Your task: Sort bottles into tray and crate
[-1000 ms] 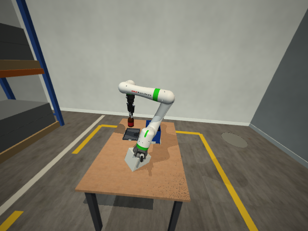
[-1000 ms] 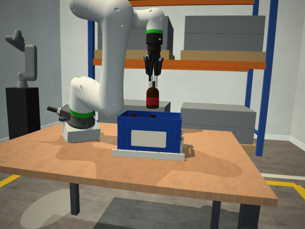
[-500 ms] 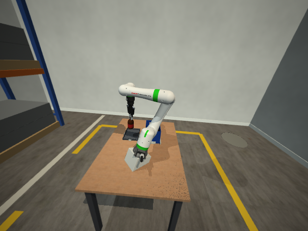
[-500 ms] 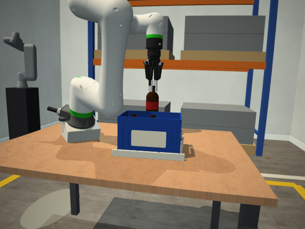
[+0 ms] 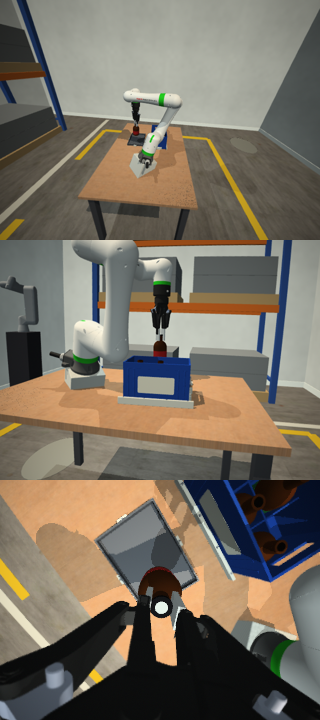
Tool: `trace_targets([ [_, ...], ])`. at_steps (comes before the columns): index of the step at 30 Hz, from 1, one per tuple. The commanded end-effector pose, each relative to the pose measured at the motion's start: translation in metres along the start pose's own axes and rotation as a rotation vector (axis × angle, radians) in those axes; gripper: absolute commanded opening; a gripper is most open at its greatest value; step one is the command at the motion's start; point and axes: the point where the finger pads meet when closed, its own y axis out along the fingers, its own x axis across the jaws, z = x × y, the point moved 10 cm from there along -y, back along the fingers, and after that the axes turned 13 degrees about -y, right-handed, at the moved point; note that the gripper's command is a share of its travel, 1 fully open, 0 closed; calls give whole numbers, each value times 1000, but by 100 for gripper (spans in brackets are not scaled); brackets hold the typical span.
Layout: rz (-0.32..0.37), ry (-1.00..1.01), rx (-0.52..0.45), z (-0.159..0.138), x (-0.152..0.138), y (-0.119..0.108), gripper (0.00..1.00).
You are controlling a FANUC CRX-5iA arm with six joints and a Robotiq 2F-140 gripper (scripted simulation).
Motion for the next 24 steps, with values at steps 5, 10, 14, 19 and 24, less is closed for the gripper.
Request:
trace_targets([
  [5, 1, 0, 0, 0, 0, 14, 0],
  [10, 1, 0, 0, 0, 0, 20, 0],
  [14, 1, 0, 0, 0, 0, 27, 0],
  [19, 1, 0, 0, -1, 0, 37, 0],
  [24, 1, 0, 0, -1, 0, 47, 0],
])
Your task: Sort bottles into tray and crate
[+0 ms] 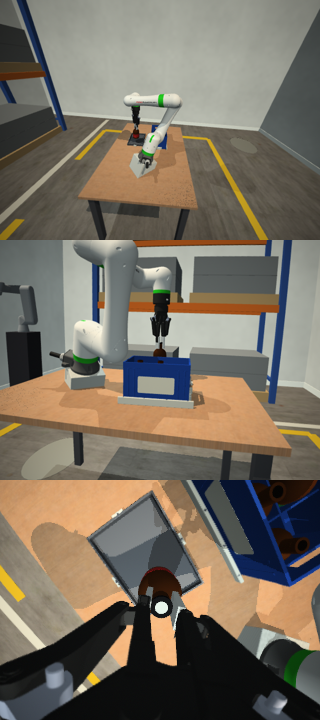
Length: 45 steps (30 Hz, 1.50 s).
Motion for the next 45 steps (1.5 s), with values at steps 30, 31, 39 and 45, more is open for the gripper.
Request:
trace_targets([
  [30, 1, 0, 0, 0, 0, 43, 0],
  [31, 1, 0, 0, 0, 0, 44, 0],
  [39, 1, 0, 0, 0, 0, 48, 0],
  [45, 1, 0, 0, 0, 0, 51, 0],
])
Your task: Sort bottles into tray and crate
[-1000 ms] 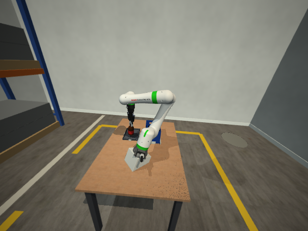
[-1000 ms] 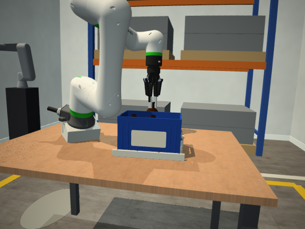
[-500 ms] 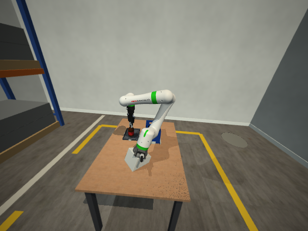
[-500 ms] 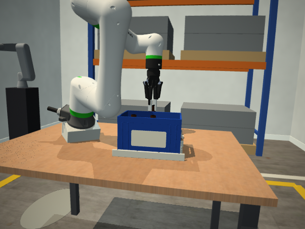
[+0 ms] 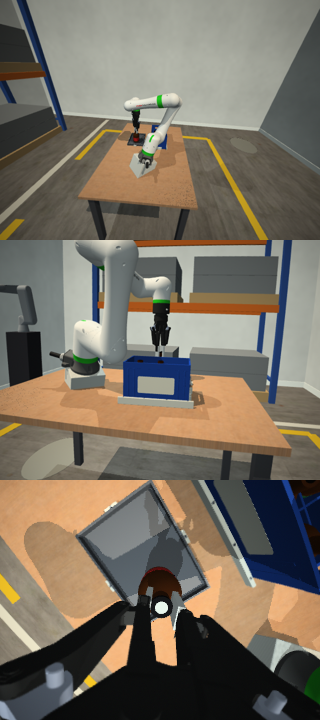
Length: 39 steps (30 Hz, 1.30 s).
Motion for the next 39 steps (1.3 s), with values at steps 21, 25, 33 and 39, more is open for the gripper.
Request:
trace_targets([
  [21, 0, 0, 0, 0, 0, 8, 0],
  [25, 0, 0, 0, -1, 0, 9, 0],
  [33, 0, 0, 0, 0, 0, 12, 0],
  [39, 0, 0, 0, 1, 0, 14, 0],
])
